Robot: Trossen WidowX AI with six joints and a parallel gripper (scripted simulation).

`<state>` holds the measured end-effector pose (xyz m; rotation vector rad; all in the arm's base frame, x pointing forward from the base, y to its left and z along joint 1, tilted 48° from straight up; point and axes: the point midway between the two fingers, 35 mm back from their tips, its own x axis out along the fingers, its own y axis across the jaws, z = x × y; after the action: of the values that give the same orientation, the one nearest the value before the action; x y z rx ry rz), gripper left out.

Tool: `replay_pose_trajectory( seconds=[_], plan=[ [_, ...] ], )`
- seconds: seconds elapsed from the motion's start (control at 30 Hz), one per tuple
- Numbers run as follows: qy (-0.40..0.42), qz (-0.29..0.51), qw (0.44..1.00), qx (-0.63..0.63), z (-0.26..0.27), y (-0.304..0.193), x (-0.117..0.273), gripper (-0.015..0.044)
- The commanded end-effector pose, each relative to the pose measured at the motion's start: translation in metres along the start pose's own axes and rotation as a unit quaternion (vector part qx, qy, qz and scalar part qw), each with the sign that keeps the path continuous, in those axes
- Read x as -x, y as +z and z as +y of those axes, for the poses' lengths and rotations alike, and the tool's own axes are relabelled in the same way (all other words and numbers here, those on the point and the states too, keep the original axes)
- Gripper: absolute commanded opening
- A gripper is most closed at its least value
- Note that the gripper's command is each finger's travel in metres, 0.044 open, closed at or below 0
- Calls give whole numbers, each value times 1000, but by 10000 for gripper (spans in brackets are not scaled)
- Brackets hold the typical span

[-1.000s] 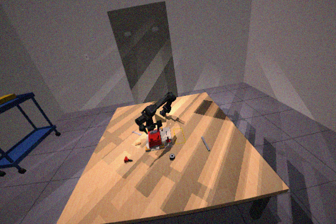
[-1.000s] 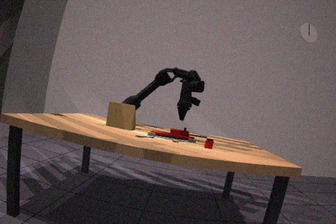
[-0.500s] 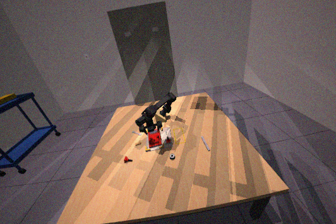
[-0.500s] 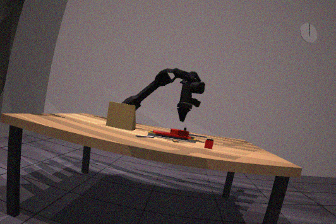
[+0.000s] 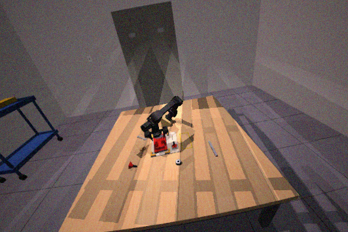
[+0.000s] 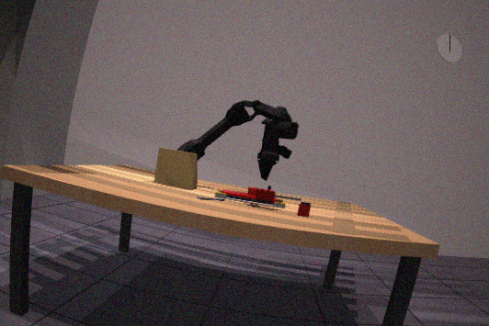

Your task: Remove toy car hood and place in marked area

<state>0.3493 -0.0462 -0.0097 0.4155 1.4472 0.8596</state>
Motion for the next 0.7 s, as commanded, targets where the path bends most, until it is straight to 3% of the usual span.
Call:
replay_pose_trajectory(
  seconds=[0.0, 0.67],
  plan=[
    [2, -1, 1000, -3, 1, -1, -4, 440],
    [2, -1, 1000, -3, 1, -1, -16, 440]
  ],
)
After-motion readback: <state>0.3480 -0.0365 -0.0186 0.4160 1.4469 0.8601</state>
